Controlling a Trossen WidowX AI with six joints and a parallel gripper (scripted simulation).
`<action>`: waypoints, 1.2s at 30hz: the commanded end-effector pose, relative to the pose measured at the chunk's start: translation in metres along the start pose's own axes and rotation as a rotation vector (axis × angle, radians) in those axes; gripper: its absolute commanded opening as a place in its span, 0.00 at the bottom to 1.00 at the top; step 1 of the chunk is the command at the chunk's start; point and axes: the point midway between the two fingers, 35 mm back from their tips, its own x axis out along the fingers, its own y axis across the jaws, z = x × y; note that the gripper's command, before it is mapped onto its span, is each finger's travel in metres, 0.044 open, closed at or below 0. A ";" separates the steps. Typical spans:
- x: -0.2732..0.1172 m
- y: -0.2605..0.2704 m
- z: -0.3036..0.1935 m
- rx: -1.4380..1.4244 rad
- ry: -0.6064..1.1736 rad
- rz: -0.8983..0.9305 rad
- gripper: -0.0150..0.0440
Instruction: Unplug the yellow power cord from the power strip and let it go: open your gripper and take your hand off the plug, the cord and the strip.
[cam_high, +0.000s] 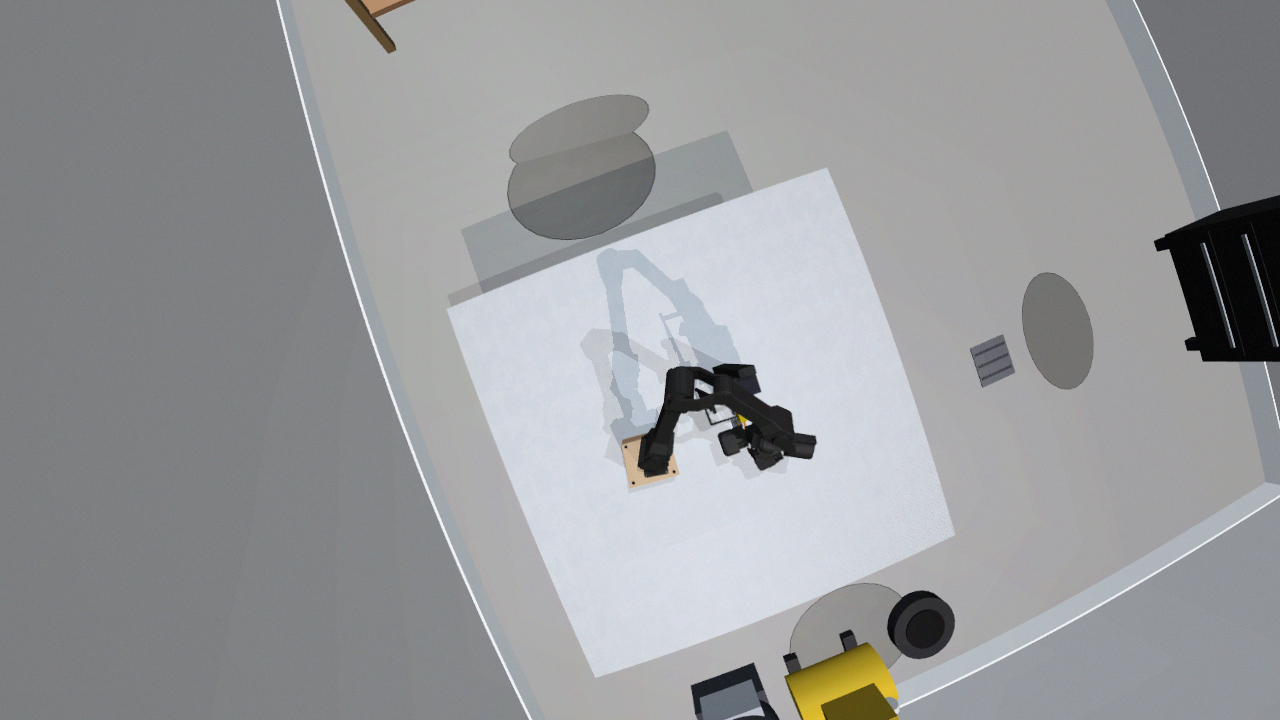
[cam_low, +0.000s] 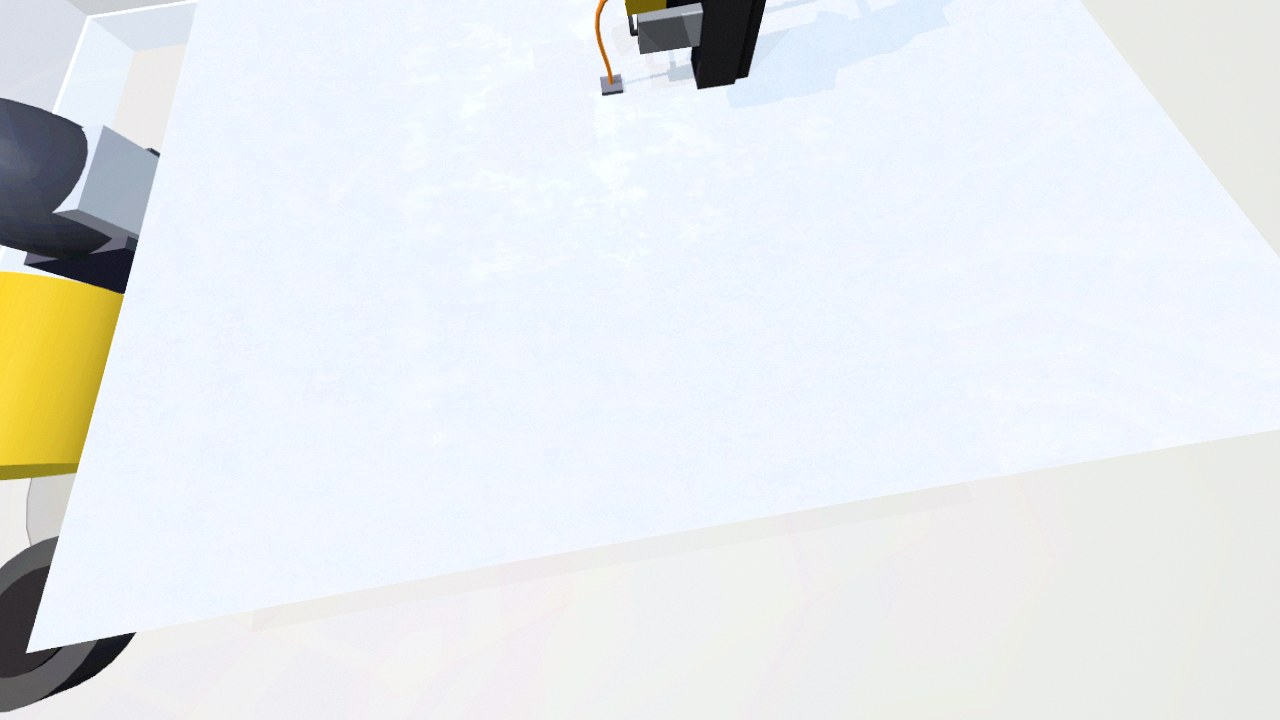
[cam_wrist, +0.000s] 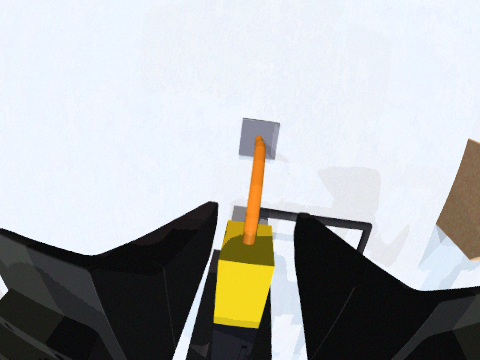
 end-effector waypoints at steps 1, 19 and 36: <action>-0.006 0.000 0.000 0.012 0.004 0.005 0.53; -0.008 0.001 -0.018 0.017 0.006 0.005 0.53; -0.005 0.001 -0.033 0.017 0.007 0.005 0.53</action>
